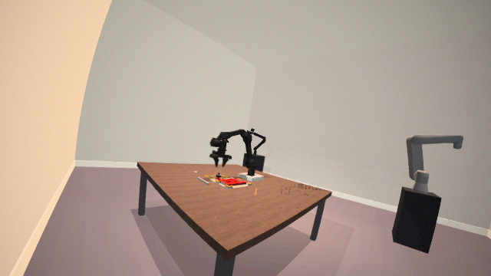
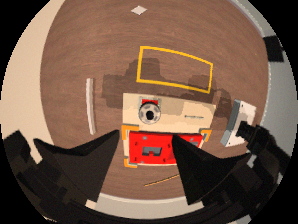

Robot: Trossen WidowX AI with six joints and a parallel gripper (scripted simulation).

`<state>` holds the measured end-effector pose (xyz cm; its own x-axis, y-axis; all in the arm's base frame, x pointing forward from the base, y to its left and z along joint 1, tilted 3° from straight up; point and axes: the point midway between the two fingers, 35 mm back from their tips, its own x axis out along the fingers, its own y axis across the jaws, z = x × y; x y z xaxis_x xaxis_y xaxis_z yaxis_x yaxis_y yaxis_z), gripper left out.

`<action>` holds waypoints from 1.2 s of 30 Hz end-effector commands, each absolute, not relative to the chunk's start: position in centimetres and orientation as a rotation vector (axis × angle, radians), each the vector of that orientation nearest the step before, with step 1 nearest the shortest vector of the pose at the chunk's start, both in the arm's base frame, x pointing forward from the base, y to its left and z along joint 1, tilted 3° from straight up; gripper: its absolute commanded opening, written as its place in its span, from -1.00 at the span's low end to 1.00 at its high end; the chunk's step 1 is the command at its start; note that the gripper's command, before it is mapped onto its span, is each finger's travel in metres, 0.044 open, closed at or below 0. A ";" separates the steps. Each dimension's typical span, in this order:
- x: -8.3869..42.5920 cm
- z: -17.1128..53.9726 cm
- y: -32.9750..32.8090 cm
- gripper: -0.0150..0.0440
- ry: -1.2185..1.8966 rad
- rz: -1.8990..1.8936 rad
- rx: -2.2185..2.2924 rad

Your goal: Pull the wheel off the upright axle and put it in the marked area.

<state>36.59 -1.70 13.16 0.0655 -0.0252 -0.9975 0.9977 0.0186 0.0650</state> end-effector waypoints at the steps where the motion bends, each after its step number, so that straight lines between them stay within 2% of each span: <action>1: 35.9 13.1 -2.0 0.53 1.151 -1.162 1.192; 7: 36.1 12.0 -2.1 0.53 1.151 -1.162 1.192; 16: 36.5 6.1 -2.4 0.53 1.151 -1.162 1.192; 25: 36.5 5.7 -2.4 0.53 1.151 -1.162 1.192; 28: 36.6 6.0 -2.3 0.26 1.149 -1.160 1.201; 36: 36.6 6.0 -2.3 0.08 1.149 -1.160 1.201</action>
